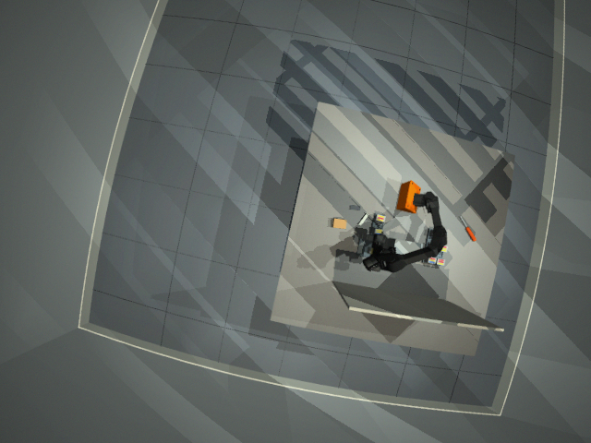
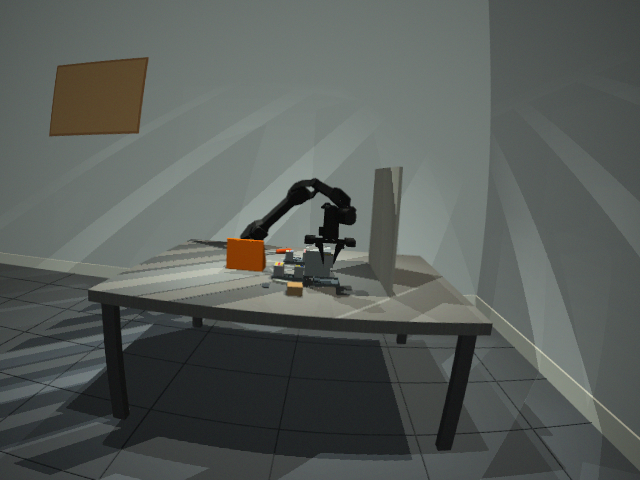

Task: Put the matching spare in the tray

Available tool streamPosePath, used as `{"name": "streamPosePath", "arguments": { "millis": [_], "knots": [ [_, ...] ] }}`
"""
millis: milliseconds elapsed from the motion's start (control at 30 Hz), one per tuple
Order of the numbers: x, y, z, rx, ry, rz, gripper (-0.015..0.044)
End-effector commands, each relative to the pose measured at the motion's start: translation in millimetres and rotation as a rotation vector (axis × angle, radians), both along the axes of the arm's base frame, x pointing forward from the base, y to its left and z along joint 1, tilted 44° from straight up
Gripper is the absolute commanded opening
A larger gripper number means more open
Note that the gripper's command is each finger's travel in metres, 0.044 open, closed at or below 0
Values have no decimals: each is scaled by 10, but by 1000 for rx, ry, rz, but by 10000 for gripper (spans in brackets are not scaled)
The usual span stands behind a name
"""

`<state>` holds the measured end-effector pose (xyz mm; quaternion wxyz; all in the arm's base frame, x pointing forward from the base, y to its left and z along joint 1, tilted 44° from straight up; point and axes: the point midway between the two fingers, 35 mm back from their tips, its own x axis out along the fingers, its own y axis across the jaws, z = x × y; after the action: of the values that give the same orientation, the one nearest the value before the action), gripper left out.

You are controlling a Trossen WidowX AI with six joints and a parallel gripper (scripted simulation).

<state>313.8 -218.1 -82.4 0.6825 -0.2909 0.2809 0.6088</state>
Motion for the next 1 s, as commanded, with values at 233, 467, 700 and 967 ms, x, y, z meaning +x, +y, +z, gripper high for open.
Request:
{"name": "streamPosePath", "arguments": {
  "millis": [233, 467, 700, 967],
  "knots": [
    [11, 61, -65, 3, 0, -5, 0],
    [16, 97, -102, 3, 0, -5, 0],
    [19, 134, -139, 3, 0, -5, 0],
    [23, 176, -181, 4, 0, -5, 0]
  ]
}}
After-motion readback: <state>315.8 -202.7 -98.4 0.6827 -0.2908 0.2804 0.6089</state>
